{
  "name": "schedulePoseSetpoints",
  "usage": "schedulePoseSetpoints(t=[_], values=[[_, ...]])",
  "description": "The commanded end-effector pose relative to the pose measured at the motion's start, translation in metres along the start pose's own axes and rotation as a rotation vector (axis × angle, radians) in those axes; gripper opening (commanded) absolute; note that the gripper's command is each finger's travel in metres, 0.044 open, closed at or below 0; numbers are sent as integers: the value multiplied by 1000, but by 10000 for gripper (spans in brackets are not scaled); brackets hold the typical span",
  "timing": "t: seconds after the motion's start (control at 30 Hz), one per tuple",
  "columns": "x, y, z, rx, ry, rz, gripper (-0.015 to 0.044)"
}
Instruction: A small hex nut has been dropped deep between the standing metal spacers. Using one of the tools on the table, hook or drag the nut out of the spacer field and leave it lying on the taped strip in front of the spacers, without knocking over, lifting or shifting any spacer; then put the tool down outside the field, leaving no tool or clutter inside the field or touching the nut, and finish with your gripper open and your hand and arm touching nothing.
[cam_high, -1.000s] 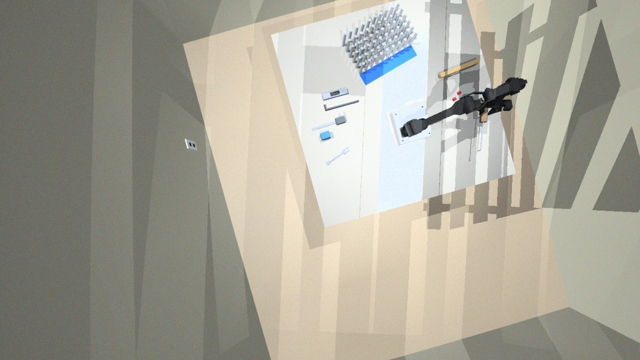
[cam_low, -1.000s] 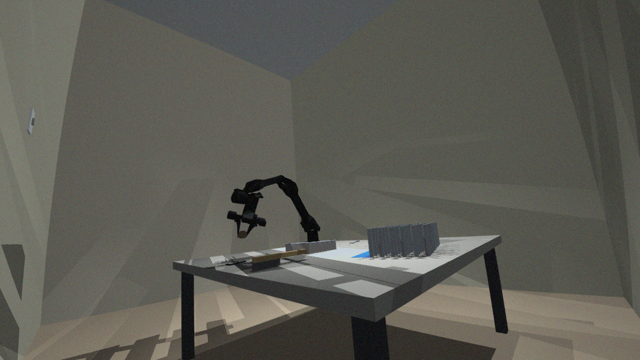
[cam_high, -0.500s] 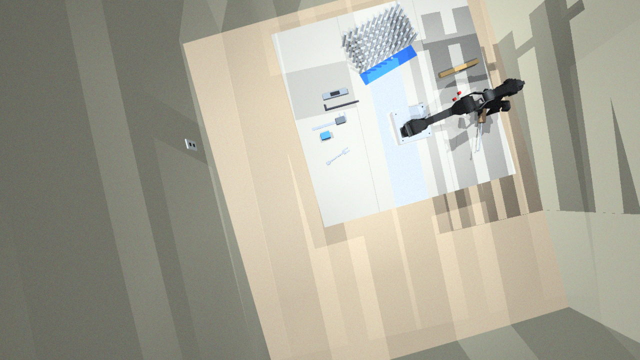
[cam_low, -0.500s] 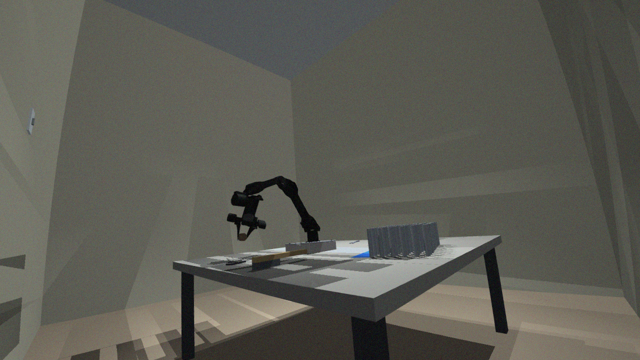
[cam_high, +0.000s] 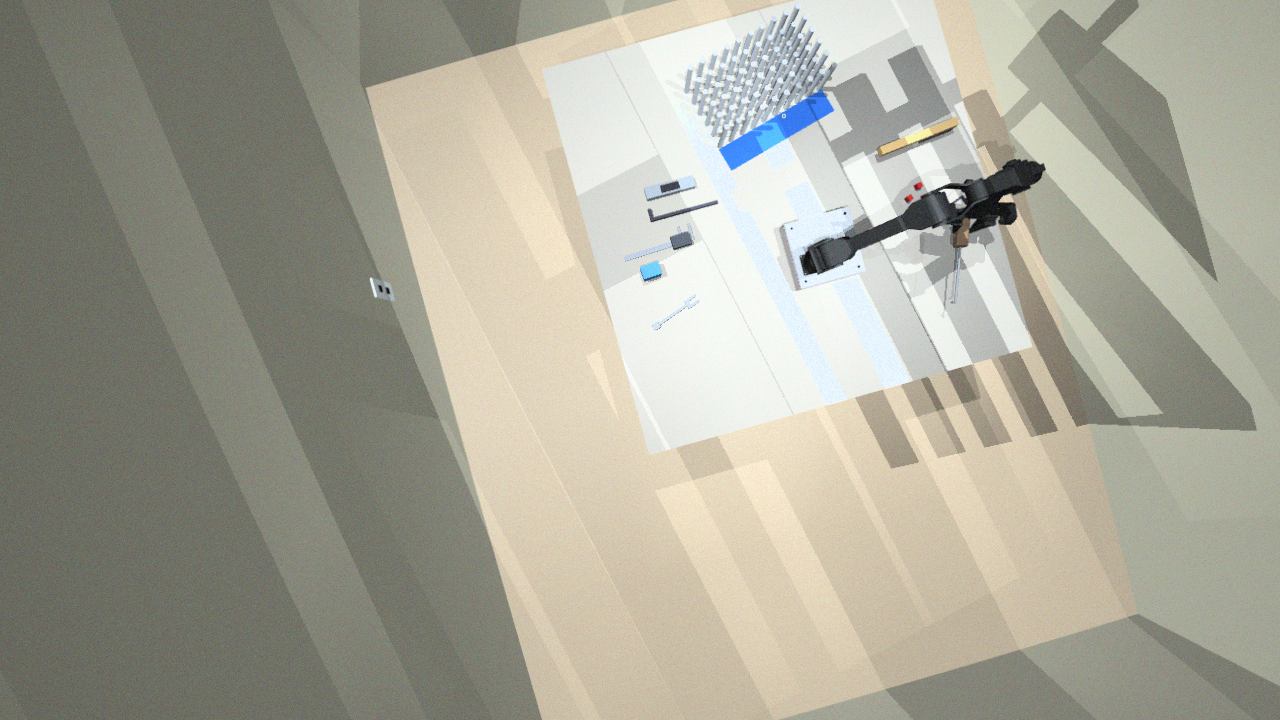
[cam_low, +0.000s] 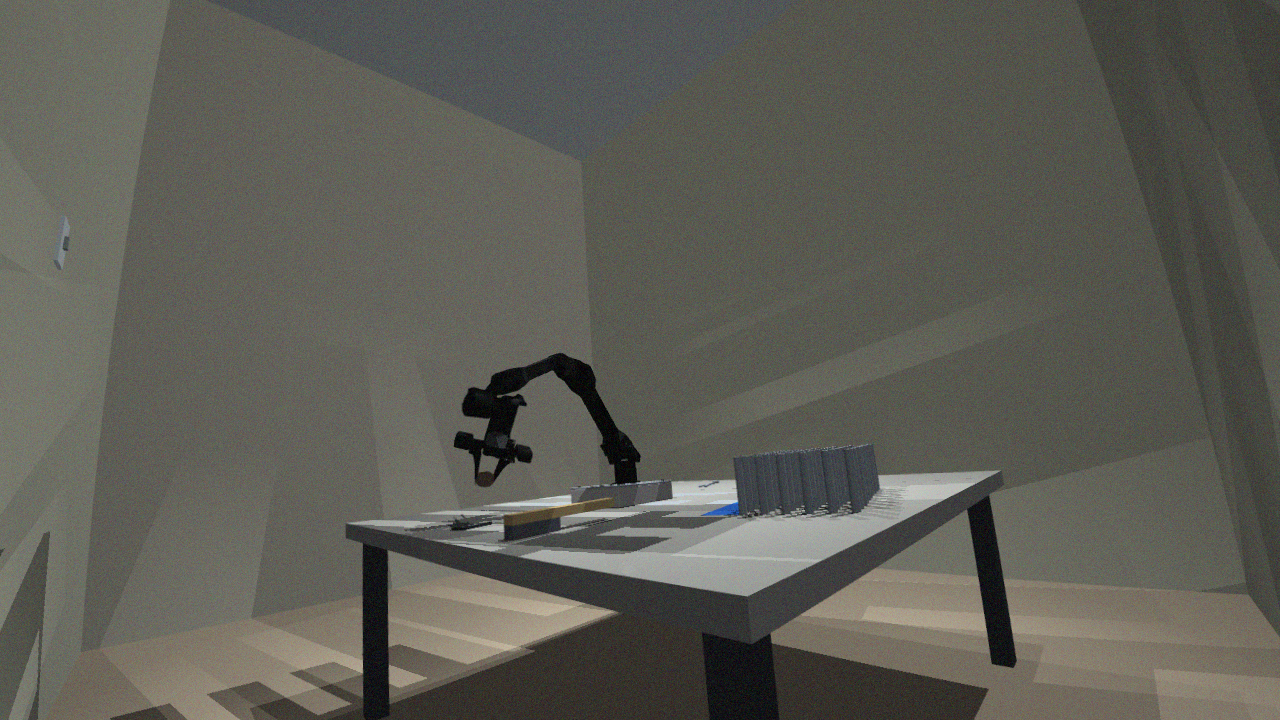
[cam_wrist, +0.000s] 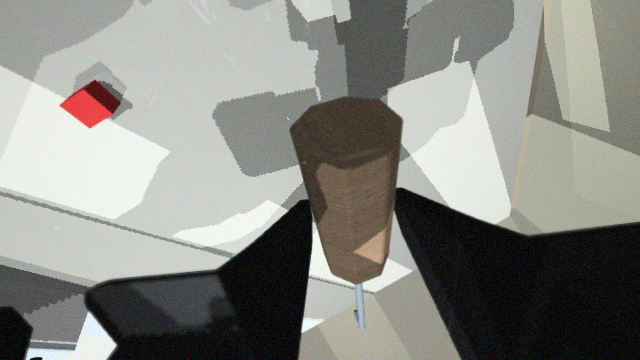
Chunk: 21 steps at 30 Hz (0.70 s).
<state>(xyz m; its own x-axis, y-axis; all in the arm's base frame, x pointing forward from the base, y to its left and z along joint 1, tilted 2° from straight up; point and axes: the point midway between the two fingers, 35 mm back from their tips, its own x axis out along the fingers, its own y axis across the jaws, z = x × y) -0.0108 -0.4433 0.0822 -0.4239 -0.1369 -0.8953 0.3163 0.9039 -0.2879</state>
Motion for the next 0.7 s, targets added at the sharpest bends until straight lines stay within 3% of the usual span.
schedulePoseSetpoints(t=[0.0, 0.67], values=[[3, 0, 0, -3, 7, -4, 0], [18, 5, 4, -3, 7, -4, 0]])
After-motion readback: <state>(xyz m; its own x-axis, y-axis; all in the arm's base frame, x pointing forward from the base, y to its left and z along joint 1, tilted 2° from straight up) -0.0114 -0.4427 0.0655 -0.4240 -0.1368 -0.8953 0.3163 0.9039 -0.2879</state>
